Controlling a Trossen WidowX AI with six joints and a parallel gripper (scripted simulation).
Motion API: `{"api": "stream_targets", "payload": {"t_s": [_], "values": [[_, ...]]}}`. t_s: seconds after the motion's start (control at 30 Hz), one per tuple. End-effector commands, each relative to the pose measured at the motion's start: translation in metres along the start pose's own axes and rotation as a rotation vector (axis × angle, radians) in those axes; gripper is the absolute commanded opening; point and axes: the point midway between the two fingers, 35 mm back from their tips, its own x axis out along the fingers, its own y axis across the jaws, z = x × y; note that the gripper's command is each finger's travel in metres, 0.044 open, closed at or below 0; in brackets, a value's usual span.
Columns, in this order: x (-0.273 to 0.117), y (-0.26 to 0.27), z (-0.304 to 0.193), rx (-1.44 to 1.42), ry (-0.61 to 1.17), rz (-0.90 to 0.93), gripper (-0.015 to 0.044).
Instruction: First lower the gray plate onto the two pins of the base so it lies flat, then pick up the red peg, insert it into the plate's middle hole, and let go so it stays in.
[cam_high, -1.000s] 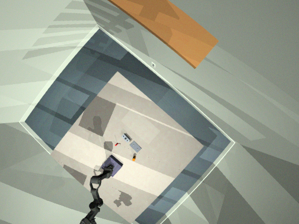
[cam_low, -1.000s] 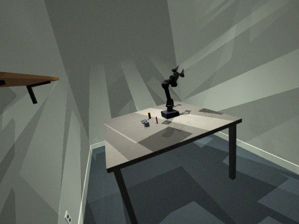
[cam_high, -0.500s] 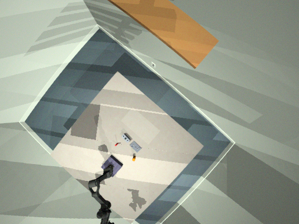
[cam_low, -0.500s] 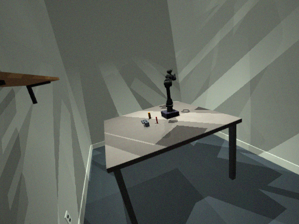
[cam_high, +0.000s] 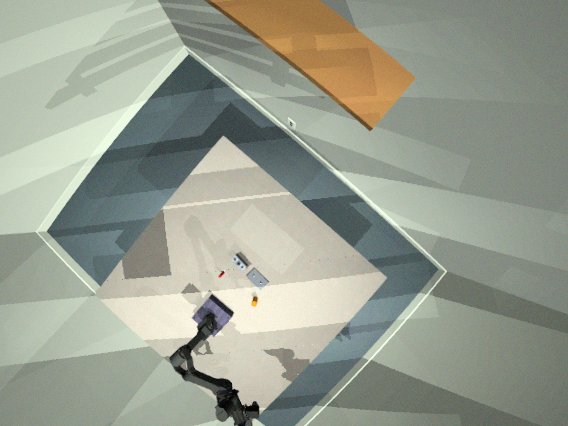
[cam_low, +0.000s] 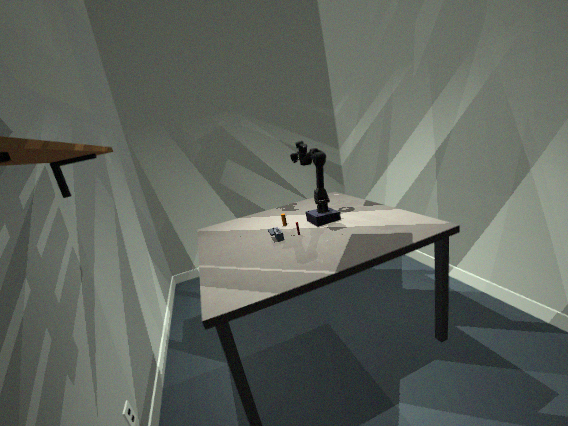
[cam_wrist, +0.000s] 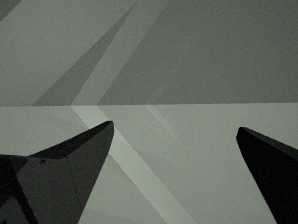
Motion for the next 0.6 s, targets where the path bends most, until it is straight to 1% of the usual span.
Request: {"api": "stream_targets", "payload": {"t_s": [0.0, 0.27, 0.4, 0.57], "values": [[-0.012, 0.010, 0.069, 0.057, -0.180, 0.070, 0.0440], [-0.043, 0.026, 0.164, 0.087, -0.422, 0.222, 0.0440], [-0.077, 0.027, 0.219, 0.090, -0.573, 0.296, 0.0440], [-0.130, 0.026, 0.280, 0.077, -0.757, 0.383, 0.0440]]}}
